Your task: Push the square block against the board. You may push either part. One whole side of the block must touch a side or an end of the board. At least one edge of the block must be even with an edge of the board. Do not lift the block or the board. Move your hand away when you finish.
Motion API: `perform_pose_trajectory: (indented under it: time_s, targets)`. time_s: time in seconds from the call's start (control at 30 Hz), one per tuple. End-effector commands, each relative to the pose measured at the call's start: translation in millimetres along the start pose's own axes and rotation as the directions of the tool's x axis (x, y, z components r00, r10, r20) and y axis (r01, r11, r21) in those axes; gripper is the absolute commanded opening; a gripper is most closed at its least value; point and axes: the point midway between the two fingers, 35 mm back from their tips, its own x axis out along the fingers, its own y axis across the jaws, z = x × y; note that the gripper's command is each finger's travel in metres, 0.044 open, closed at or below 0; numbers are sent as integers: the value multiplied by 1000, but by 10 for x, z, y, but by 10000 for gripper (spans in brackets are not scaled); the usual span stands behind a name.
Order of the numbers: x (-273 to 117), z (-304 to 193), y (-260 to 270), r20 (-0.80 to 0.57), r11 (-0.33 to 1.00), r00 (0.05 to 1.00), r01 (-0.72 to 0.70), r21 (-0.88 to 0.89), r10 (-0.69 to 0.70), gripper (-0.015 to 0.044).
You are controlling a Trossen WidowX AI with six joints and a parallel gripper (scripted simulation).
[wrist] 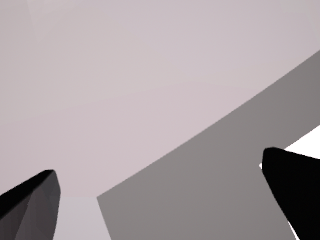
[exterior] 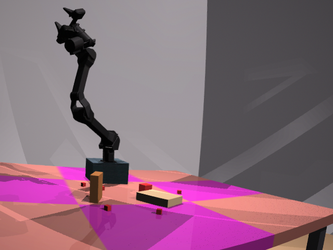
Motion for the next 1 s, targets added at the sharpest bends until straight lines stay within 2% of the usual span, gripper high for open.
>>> perform_pose_trajectory:
  time_s: [0.0,0.13,0.47,0.97]
  targets:
    - [0,0,0,0,1000,1000,0,0,0,374]
    - [30,-119,48,-32,1000,999,1,-3,-1,269]
    - [64,-967,254,-255,999,967,39,29,-30,6]
    - [-286,-2363,379,-607,983,790,166,75,-87,0]
